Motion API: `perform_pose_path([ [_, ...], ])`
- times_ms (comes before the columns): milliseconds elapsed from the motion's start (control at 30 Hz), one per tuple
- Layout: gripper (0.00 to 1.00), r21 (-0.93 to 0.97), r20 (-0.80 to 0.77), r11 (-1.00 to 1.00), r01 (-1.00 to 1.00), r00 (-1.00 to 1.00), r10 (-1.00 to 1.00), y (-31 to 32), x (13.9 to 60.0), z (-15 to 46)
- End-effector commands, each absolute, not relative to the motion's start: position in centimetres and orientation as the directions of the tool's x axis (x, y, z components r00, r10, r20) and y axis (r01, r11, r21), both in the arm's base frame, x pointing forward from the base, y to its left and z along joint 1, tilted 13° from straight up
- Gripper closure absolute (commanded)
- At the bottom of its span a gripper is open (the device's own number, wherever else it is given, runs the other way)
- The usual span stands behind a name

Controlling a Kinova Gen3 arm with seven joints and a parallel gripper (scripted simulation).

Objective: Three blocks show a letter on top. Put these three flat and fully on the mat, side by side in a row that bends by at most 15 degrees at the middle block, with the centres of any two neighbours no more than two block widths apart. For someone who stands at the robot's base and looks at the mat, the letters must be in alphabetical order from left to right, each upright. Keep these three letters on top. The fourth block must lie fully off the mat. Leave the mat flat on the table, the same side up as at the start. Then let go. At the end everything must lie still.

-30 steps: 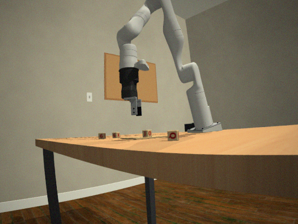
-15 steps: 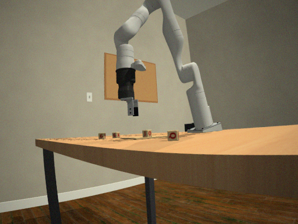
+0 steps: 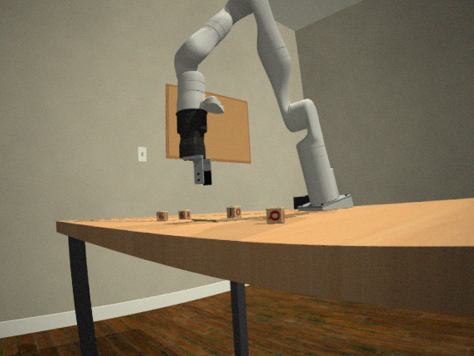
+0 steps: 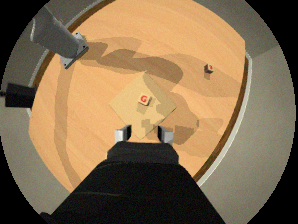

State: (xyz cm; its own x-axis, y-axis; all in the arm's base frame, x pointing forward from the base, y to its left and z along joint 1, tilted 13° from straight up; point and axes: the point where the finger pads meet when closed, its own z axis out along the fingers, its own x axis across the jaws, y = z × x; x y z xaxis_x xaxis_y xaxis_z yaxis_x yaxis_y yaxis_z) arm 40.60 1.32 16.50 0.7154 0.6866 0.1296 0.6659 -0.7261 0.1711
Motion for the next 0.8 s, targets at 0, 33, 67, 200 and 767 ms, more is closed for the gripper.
perform_pose_path([
  [0, 0.00, 0.172, 0.129, -0.732, 0.659, 0.722, 0.680, 0.9, 40.9, 16.5],
  [33, 0.00, 0.172, 0.129, -0.732, 0.659, 0.722, 0.680, 0.9, 40.9, 16.5],
  [67, 0.00, 0.172, 0.129, -0.732, 0.659, 0.722, 0.680, 0.9, 40.9, 16.5],
  [200, 0.00, 0.172, 0.128, -0.733, 0.658, 0.723, 0.679, 0.1, 41.6, 16.7],
  [767, 0.00, 0.171, 0.127, -0.734, 0.657, 0.724, 0.678, -1.8, 43.2, 17.0],
])
